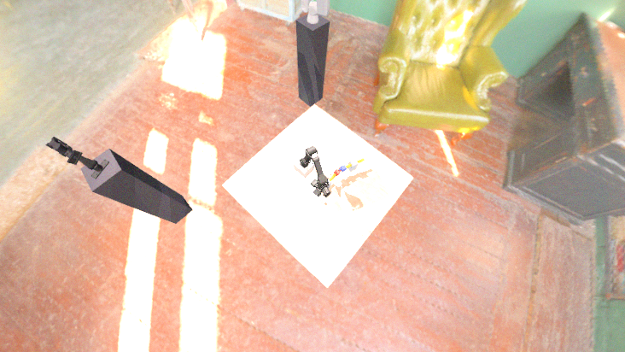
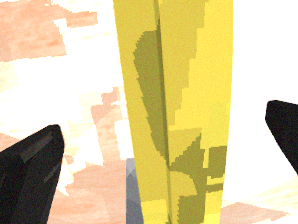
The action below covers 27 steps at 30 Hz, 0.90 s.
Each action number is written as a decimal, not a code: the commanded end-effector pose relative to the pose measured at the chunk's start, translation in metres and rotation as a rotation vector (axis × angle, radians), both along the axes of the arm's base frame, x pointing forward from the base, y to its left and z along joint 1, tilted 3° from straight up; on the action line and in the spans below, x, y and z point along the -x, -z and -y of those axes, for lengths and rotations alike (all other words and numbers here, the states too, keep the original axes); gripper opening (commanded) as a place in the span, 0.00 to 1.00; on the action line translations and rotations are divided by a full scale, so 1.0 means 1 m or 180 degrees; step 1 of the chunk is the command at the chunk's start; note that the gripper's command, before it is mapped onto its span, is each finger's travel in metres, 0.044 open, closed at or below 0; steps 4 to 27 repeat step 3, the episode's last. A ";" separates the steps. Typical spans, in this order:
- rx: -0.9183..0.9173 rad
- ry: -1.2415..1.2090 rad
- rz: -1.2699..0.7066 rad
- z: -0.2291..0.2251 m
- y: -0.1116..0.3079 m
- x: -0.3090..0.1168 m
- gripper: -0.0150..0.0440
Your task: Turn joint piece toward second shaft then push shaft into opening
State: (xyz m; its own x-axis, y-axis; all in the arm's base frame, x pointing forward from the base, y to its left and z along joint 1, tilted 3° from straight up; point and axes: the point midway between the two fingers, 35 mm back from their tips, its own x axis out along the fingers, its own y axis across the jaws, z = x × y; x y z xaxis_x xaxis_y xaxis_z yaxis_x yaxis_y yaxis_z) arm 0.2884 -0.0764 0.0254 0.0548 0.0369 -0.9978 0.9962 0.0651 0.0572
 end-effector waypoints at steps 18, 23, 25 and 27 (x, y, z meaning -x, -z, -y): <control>0.0009 -0.0004 0.0016 0.002 -0.028 0.001 1.00; 0.0009 -0.0004 0.0016 0.002 -0.028 0.001 1.00; 0.0009 -0.0004 0.0016 0.002 -0.028 0.001 1.00; 0.0009 -0.0004 0.0016 0.002 -0.028 0.001 1.00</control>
